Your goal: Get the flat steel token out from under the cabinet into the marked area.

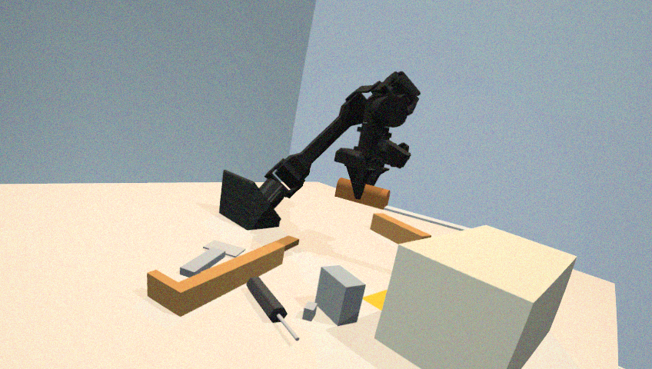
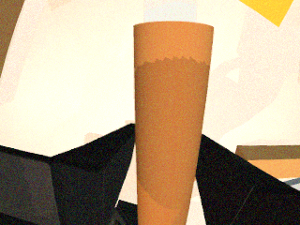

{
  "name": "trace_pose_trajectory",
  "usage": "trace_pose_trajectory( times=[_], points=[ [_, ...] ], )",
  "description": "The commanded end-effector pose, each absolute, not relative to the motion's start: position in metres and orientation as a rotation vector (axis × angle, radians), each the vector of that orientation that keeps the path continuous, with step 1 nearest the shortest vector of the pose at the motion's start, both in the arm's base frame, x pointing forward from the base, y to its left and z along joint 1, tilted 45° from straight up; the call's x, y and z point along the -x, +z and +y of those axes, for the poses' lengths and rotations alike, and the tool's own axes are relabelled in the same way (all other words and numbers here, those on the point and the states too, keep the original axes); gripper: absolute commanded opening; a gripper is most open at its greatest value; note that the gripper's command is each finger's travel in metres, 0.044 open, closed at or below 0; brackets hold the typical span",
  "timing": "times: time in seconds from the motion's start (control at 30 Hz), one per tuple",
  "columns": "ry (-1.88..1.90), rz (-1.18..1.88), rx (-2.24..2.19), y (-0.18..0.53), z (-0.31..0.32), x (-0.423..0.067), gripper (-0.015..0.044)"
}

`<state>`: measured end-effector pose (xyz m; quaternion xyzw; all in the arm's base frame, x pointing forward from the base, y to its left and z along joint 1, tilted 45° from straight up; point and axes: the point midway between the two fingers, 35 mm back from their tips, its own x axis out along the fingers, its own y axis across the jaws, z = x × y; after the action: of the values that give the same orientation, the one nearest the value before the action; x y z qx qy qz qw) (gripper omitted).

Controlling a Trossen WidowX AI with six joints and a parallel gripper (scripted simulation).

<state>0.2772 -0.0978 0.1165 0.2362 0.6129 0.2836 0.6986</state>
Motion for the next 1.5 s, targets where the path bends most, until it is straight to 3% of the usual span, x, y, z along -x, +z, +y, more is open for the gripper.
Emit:
trace_pose_trajectory(
  times=[0.0, 1.47],
  points=[
    [0.597, 1.371, -0.568, 0.117, -0.1, -0.278, 0.0],
    [0.576, 1.382, -0.596, 0.092, -0.073, -0.28, 0.0]
  ],
)
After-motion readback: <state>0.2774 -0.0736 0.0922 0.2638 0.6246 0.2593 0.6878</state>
